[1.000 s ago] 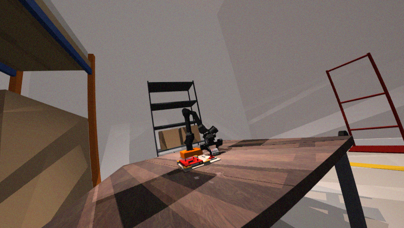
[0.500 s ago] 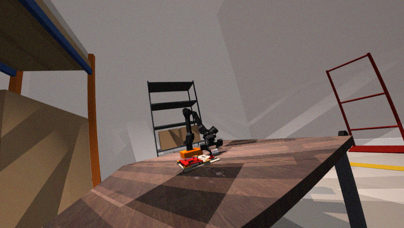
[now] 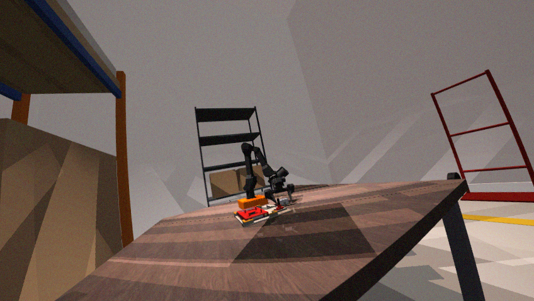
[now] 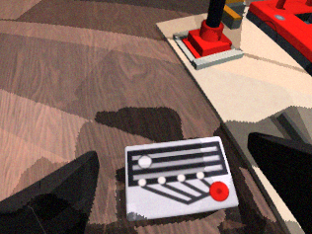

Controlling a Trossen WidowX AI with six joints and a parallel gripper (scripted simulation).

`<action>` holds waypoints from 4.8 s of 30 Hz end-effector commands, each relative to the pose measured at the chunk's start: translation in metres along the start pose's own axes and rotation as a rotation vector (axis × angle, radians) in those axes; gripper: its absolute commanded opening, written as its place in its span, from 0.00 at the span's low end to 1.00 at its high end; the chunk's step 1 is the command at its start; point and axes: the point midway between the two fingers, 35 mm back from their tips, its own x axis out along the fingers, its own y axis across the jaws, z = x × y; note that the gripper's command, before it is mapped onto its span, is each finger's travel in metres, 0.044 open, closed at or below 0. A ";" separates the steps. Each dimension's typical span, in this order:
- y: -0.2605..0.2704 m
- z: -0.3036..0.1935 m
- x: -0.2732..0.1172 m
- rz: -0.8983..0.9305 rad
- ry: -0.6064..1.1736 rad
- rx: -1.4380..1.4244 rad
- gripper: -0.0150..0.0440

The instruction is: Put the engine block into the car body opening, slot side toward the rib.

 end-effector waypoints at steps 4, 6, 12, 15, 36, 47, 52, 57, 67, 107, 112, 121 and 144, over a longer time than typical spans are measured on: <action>0.002 0.004 -0.023 -0.001 0.005 0.001 1.00; 0.002 0.004 -0.031 -0.001 0.005 0.001 1.00; 0.002 0.006 -0.044 -0.001 0.006 0.001 1.00; 0.002 0.006 -0.044 -0.001 0.006 0.001 1.00; 0.003 0.004 -0.038 -0.016 0.050 0.051 1.00; 0.005 0.007 -0.030 -0.088 0.205 0.318 1.00; 0.005 0.009 -0.028 -0.132 0.272 0.444 1.00; 0.005 0.012 -0.026 -0.182 0.337 0.574 1.00; 0.005 0.018 -0.026 -0.303 0.457 0.842 1.00; 0.002 0.042 -0.020 -0.677 0.675 1.464 1.00; 0.002 0.038 -0.017 -0.677 0.675 1.464 1.00; 0.002 0.029 -0.009 -0.677 0.675 1.464 1.00; 0.002 0.018 0.001 -0.677 0.675 1.464 0.51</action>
